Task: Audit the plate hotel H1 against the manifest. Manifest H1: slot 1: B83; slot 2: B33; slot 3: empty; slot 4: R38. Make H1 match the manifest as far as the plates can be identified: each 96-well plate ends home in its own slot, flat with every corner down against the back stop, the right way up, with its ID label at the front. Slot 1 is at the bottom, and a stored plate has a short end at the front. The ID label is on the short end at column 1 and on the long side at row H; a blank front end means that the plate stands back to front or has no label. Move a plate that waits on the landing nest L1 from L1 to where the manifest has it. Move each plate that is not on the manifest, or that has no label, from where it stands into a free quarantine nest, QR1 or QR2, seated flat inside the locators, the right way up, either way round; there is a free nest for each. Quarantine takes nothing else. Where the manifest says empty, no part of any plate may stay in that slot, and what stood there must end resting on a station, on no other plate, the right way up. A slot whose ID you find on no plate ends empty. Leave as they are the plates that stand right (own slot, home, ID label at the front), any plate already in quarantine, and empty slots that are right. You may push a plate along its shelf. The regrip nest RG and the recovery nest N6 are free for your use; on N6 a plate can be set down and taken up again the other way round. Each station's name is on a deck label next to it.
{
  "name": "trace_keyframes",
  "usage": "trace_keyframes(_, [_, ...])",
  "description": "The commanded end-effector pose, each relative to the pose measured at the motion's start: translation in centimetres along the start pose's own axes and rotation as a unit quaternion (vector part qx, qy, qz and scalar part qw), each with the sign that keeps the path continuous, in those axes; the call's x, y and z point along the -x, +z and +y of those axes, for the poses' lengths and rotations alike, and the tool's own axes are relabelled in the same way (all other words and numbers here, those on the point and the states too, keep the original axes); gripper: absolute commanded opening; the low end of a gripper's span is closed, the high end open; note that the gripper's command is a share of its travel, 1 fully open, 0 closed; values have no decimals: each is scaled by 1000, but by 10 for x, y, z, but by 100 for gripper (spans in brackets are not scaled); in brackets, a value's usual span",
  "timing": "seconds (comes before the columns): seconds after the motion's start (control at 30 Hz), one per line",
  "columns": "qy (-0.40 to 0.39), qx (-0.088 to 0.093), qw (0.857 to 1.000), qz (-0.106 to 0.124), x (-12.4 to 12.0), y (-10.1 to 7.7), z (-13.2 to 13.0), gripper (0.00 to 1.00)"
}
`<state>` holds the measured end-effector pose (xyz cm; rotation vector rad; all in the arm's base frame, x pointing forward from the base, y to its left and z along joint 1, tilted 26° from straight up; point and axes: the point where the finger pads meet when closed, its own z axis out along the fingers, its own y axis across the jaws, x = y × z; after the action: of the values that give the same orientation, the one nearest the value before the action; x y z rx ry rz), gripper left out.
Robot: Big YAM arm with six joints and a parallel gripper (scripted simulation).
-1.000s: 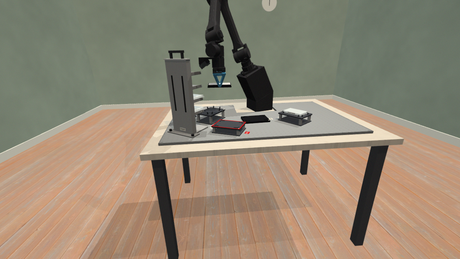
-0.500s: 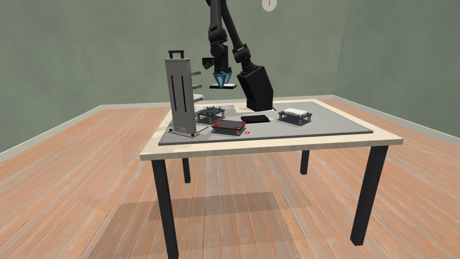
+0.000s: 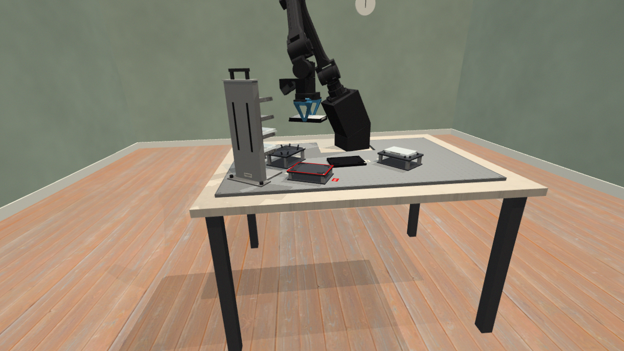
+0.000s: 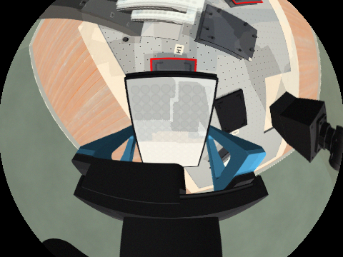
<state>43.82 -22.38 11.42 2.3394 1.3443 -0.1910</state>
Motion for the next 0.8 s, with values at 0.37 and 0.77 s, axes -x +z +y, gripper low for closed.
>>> trace_keyframes(0.37, [6,-3,1000,-2,2,34,-2,86])
trace_keyframes(0.77, [6,-4,1000,-2,2,67,-2,86])
